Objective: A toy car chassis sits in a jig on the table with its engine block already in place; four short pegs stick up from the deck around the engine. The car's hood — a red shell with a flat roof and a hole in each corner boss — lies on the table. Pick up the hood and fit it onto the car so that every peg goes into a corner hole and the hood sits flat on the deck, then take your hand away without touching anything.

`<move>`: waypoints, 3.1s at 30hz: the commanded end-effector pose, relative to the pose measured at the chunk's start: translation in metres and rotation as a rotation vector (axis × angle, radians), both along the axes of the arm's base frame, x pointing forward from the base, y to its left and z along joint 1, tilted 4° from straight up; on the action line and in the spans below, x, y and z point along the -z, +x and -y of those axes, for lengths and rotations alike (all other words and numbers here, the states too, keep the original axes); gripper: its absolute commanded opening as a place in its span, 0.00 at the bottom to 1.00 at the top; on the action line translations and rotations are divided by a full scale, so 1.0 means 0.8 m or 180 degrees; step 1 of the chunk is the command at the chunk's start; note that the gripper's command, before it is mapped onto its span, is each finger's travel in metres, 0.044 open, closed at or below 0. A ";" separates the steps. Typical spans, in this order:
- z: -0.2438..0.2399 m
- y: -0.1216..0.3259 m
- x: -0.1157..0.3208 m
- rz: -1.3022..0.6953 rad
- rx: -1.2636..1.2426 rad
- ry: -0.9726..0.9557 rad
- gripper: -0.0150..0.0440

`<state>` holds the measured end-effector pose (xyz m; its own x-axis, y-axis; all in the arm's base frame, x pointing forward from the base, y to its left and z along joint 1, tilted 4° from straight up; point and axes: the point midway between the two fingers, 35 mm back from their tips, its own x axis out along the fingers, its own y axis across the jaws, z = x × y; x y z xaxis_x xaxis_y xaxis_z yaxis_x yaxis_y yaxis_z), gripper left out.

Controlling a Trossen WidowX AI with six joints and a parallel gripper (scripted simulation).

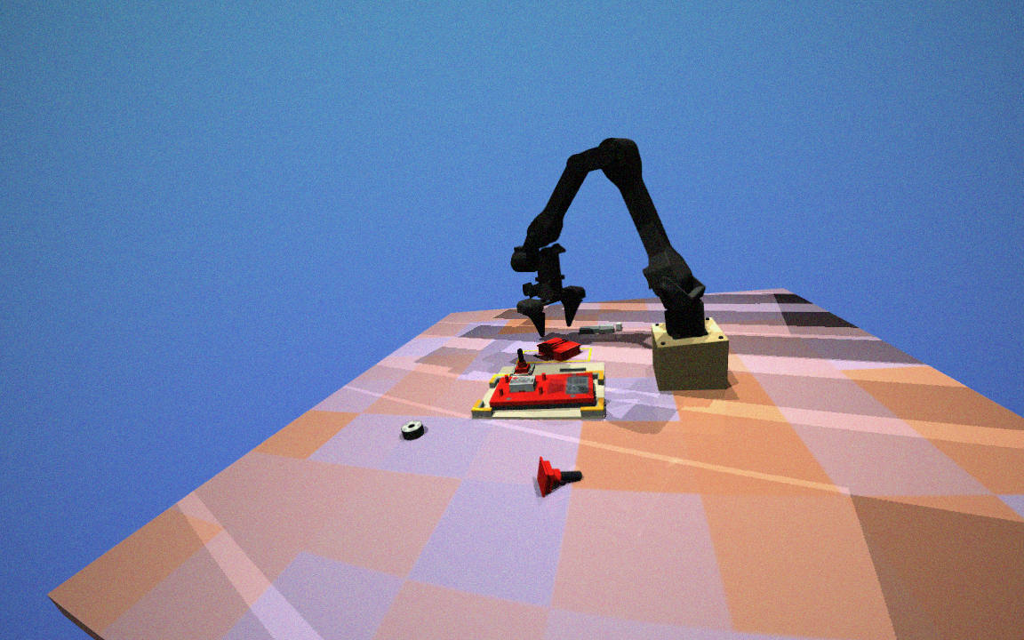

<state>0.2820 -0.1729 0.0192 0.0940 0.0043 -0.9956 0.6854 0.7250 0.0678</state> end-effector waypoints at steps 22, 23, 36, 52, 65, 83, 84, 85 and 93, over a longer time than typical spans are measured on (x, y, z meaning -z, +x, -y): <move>-0.001 0.000 0.025 -0.0030 0.0010 0.0009 1.00; -0.001 0.000 0.026 -0.0030 0.0010 0.0009 1.00; -0.002 0.001 0.038 -0.0030 0.0010 0.0009 1.00; -0.002 0.002 0.045 -0.0030 0.0010 0.0010 1.00; -0.002 0.002 0.053 -0.0030 0.0010 0.0010 1.00; -0.002 0.003 0.064 -0.0031 0.0010 0.0010 1.00; -0.002 0.003 0.065 -0.0031 0.0010 0.0010 1.00; -0.002 0.003 0.066 -0.0031 0.0010 0.0010 1.00; -0.002 0.005 0.062 -0.0011 0.0000 0.0008 0.82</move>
